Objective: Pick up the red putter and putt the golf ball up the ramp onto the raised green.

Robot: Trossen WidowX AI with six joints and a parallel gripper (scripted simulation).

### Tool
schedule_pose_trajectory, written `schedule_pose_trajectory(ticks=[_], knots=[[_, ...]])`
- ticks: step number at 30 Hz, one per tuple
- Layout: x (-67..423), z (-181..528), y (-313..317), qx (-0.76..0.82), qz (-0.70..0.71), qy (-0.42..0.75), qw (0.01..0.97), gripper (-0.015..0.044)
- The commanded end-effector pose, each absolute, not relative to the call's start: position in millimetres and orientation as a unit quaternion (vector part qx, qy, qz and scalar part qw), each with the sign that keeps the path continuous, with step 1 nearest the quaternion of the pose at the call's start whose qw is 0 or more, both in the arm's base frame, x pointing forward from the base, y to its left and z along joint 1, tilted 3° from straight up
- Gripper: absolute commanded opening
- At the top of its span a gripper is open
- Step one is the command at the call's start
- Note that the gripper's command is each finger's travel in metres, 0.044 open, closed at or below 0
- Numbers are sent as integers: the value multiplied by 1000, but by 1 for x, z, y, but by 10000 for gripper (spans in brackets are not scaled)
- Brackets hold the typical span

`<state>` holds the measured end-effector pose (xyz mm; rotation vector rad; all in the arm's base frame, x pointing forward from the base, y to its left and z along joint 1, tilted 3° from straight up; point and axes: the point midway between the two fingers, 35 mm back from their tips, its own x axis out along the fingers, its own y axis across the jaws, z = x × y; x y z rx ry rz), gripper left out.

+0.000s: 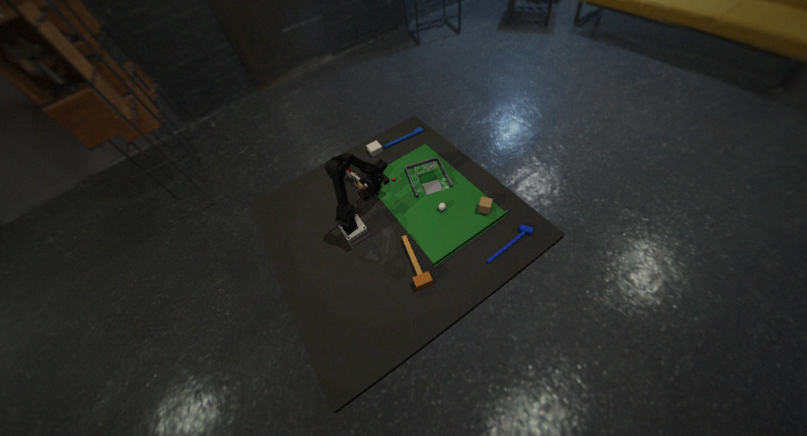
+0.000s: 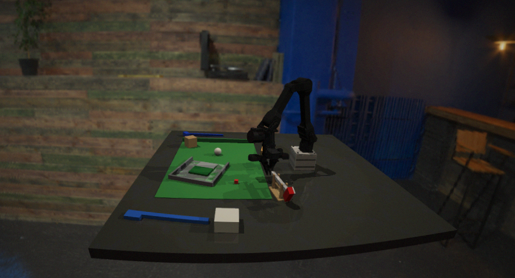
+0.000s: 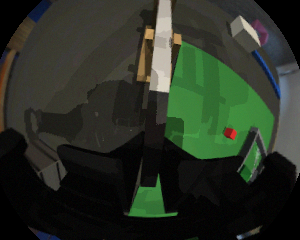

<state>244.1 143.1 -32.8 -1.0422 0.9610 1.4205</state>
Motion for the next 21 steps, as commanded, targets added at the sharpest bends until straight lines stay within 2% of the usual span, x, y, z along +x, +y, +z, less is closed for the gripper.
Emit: schedule_pose_trajectory(ticks=[1, 2, 17, 21], knots=[[245, -32, 143, -440, 596, 402, 539, 19], [246, -31, 143, -440, 596, 402, 539, 0], [247, 63, 141, -438, 597, 404, 538, 0], [246, 58, 138, -437, 594, 411, 536, 0]])
